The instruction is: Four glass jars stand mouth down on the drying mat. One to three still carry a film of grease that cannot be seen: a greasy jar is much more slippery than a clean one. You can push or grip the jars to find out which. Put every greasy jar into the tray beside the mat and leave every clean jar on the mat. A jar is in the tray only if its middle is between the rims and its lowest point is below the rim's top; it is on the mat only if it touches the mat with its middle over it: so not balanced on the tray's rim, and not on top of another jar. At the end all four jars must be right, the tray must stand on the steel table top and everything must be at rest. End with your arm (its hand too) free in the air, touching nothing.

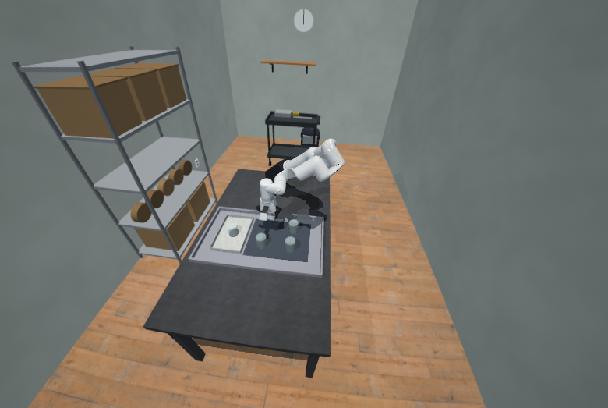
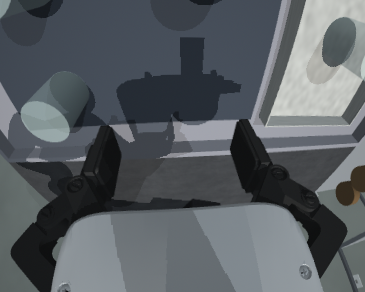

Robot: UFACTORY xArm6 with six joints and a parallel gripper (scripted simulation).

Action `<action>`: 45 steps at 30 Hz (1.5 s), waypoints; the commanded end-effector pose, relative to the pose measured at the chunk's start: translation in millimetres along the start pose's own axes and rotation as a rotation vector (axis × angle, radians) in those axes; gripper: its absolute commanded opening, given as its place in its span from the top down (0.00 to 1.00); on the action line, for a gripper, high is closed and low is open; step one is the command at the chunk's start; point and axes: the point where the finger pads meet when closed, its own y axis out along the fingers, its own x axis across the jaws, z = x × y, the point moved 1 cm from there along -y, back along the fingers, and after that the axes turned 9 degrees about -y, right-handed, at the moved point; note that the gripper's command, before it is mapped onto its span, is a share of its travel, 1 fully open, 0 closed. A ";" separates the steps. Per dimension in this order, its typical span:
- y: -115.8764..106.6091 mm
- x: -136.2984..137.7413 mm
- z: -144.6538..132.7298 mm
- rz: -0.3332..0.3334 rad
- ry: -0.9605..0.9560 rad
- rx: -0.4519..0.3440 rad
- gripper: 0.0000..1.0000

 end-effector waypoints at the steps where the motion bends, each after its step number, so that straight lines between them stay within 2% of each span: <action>1: -2.8 -44.6 -0.2 -0.012 -0.001 0.006 0.00; 6: -2.3 -86.0 -2.2 -0.012 -0.001 0.006 0.00; 8: -2.3 -86.0 -2.2 -0.012 -0.001 0.006 0.00; 17: -1.4 -160.6 -5.7 -0.012 -0.001 0.006 0.00; 21: -1.4 -160.6 -5.7 -0.012 -0.001 0.006 0.00; 23: 10.8 -160.5 -5.6 -0.012 -0.001 0.006 0.00; 25: 10.8 -160.5 -5.6 -0.012 -0.001 0.006 0.00; 32: 53.6 -160.0 -5.4 -0.012 -0.001 0.006 0.00; 45: 57.6 -159.9 -5.4 -0.012 -0.001 0.006 0.00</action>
